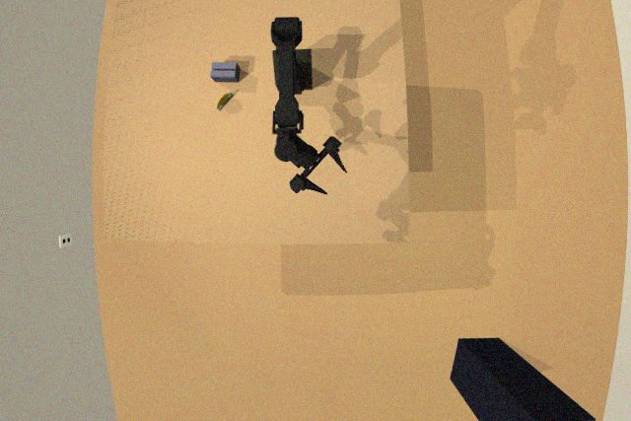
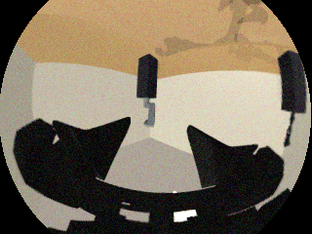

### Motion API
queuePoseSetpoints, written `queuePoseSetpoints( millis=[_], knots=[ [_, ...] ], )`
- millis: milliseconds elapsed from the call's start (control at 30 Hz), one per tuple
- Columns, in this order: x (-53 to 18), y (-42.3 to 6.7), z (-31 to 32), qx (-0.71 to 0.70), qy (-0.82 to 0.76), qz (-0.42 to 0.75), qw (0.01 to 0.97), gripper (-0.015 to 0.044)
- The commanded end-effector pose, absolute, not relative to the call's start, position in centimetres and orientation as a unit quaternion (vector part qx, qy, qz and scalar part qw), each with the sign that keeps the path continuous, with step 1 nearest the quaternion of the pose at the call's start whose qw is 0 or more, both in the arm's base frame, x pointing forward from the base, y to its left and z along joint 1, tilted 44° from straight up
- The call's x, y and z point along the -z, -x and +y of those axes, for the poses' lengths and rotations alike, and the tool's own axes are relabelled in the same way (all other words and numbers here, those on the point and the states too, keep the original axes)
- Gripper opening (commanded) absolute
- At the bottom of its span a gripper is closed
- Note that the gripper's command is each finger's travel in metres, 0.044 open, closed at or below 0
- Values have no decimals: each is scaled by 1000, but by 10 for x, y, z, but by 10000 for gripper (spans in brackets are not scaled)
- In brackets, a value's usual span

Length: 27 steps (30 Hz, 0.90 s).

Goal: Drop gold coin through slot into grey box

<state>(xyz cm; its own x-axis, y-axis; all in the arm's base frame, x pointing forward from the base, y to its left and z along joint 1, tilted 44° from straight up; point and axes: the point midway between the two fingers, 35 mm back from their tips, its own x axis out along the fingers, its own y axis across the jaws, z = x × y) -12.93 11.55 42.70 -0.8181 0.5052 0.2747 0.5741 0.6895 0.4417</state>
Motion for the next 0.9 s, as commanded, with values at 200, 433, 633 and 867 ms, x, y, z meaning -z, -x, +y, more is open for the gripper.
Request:
queuePoseSetpoints(
  millis=[200,433,633,867],
  knots=[
    [-406,109,172,329,368,-868,-49,216],
    [-361,46,245,408,421,-768,-257,161],
    [-333,1,270,431,414,-711,-370,161],
    [-296,-57,284,445,373,-650,-491,161]
  ],
)
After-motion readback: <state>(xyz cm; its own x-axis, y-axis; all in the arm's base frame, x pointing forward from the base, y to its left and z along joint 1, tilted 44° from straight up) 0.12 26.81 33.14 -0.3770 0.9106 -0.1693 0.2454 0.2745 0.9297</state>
